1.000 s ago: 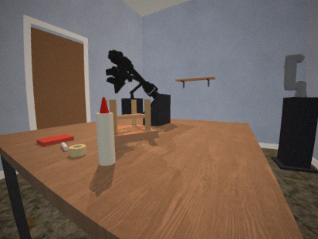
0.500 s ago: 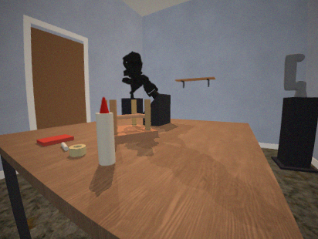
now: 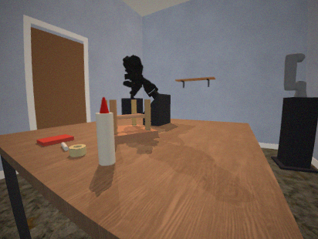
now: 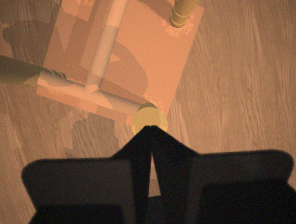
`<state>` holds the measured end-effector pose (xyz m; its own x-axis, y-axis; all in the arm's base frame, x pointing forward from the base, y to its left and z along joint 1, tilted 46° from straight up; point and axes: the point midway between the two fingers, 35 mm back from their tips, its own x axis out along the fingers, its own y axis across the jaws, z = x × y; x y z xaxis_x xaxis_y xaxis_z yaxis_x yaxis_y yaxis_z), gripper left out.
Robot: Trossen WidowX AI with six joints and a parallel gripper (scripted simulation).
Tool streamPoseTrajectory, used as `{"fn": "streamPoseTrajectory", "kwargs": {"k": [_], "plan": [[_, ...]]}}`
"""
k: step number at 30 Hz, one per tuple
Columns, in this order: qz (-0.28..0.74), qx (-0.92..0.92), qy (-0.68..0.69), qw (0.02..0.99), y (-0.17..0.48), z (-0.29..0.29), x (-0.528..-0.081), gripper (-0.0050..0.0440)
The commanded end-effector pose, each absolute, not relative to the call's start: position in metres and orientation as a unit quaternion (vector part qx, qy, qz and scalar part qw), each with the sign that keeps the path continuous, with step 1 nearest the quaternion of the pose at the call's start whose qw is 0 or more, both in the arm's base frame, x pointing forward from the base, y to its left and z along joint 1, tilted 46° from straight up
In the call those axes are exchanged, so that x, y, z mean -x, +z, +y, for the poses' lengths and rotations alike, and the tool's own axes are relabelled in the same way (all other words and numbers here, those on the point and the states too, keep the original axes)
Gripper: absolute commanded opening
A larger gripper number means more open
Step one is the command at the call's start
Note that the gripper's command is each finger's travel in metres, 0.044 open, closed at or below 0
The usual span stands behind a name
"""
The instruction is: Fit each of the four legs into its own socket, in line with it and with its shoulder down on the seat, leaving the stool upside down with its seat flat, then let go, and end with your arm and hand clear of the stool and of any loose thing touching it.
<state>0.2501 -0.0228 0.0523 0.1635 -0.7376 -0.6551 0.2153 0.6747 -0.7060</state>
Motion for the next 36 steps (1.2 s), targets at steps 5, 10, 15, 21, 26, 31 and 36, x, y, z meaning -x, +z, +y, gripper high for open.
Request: {"fn": "streamPoseTrajectory", "kwargs": {"k": [5, 10, 15, 21, 26, 31, 36], "plan": [[0.557, 0.238, -0.327, 0.725, 0.047, -0.029, -0.248, 0.0], [0.557, 0.238, -0.327, 0.725, 0.041, -0.034, -0.248, 0.0], [0.557, 0.238, -0.327, 0.726, 0.037, -0.038, -0.248, 0.0], [0.557, 0.237, -0.327, 0.726, 0.036, -0.039, -0.248, 0.0], [0.557, 0.237, -0.327, 0.726, 0.033, -0.042, -0.248, 0.0], [0.557, 0.237, -0.327, 0.726, 0.03, -0.045, -0.247, 0.0], [0.557, 0.238, -0.327, 0.726, 0.03, -0.046, -0.247, 0.0]]}}
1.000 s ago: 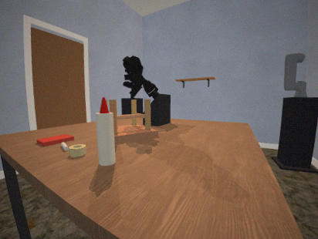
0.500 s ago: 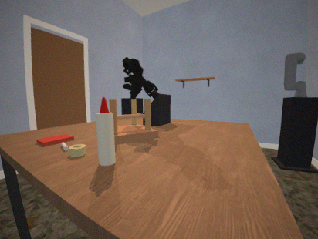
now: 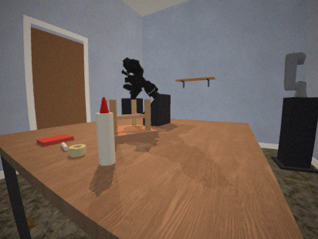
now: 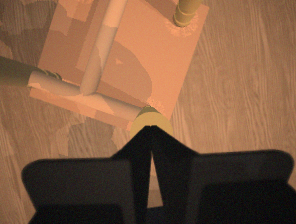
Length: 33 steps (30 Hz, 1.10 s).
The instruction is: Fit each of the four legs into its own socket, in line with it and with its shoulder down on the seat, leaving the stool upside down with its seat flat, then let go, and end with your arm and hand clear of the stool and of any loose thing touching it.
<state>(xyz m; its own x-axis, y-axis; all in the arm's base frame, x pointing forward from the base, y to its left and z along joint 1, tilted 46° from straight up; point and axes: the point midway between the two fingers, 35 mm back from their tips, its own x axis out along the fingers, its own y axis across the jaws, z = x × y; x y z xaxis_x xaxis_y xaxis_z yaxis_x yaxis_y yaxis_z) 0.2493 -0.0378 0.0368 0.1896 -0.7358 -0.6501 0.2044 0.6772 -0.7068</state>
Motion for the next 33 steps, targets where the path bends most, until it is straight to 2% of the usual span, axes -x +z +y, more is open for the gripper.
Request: {"fn": "streamPoseTrajectory", "kwargs": {"k": [1, 33], "plan": [[0.557, 0.238, -0.327, 0.726, 0.0295, -0.0457, -0.247, 0.0], [0.557, 0.238, -0.327, 0.726, 0.0272, -0.048, -0.2468, 0.0]]}}
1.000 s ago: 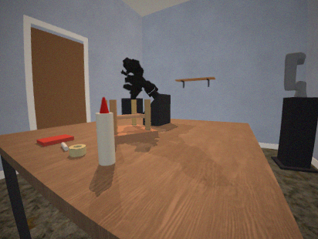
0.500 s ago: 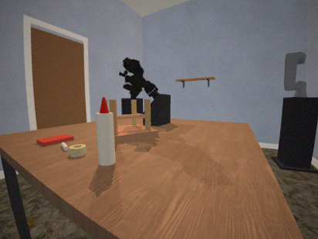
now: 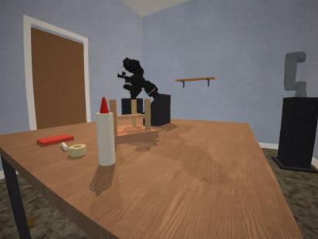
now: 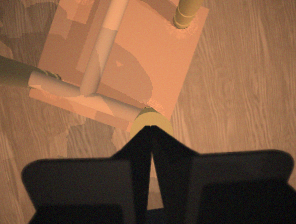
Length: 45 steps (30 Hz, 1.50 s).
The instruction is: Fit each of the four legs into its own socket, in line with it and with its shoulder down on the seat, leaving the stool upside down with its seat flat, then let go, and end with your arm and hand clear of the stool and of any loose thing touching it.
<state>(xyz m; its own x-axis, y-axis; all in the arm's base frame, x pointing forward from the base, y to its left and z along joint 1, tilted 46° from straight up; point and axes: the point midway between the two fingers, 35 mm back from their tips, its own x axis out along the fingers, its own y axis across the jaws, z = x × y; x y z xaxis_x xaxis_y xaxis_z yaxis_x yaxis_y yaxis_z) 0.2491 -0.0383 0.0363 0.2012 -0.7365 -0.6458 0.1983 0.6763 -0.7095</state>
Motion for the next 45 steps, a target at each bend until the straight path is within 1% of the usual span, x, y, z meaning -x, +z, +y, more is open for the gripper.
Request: {"fn": "streamPoseTrajectory", "kwargs": {"k": [1, 45], "plan": [[0.557, 0.238, -0.327, 0.726, 0.0272, -0.048, -0.2468, 0.0], [0.557, 0.238, -0.327, 0.726, 0.0241, -0.0512, -0.2464, 0.0]]}}
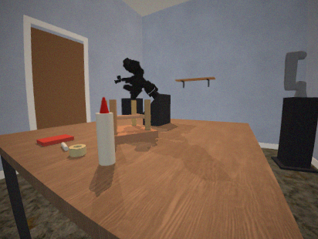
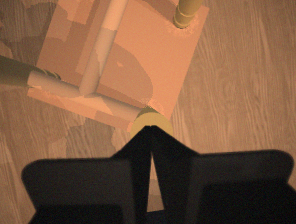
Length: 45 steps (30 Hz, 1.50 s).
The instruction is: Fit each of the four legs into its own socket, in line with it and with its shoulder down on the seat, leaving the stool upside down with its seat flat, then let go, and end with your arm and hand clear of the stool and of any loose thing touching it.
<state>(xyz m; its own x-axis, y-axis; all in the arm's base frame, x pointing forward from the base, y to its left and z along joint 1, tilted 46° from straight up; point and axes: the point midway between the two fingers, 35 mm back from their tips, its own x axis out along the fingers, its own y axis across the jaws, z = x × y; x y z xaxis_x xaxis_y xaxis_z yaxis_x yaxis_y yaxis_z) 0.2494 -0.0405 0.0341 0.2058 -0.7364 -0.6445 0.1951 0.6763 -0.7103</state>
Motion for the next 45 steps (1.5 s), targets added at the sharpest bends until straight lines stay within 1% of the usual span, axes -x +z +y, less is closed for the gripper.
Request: {"fn": "streamPoseTrajectory", "kwargs": {"k": [1, 45], "plan": [[0.557, 0.238, -0.327, 0.726, 0.024, -0.0513, -0.2463, 0.0], [0.556, 0.238, -0.326, 0.727, 0.025, -0.05, -0.247, 0.0]]}}
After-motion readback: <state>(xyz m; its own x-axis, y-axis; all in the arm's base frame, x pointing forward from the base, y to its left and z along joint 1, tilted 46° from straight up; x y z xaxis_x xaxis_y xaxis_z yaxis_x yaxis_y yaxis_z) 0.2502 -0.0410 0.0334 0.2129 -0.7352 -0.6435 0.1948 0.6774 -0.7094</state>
